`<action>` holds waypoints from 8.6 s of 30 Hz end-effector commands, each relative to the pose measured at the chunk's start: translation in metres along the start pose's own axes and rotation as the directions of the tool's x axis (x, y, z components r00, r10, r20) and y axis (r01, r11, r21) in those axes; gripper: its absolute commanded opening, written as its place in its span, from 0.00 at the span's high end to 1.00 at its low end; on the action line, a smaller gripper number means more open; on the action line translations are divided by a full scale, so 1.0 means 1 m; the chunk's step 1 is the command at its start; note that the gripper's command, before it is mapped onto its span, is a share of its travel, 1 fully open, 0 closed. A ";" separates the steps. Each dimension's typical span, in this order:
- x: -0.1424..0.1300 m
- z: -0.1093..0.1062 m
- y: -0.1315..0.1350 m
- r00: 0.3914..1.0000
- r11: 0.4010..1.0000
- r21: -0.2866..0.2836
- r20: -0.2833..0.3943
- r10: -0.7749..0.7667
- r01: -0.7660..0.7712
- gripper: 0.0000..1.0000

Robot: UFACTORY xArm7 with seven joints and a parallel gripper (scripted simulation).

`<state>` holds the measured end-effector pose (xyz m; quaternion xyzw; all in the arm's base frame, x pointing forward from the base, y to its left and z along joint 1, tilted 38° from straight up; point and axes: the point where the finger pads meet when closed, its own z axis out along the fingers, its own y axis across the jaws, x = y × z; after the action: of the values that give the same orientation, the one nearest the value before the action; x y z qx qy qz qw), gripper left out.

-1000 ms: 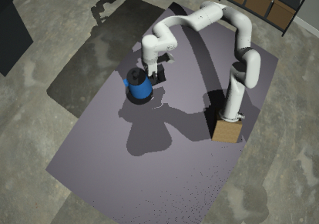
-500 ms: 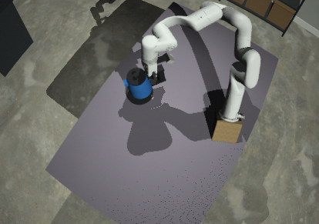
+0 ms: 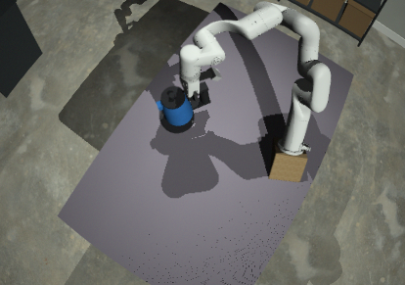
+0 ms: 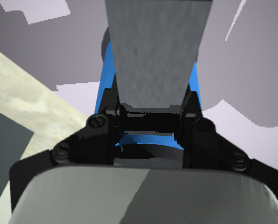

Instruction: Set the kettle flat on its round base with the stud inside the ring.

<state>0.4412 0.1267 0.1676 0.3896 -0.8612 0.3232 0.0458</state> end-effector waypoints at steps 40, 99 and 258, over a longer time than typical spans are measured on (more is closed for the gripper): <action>-0.001 0.004 0.000 1.000 1.000 0.001 0.005 -0.001 0.001 1.00; -0.001 0.007 0.000 1.000 1.000 0.001 0.005 -0.001 0.001 1.00; -0.001 -0.153 0.000 1.000 1.000 0.001 0.005 -0.001 0.001 0.19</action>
<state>0.4150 0.2164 0.2869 0.3898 -0.8611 0.3232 0.0453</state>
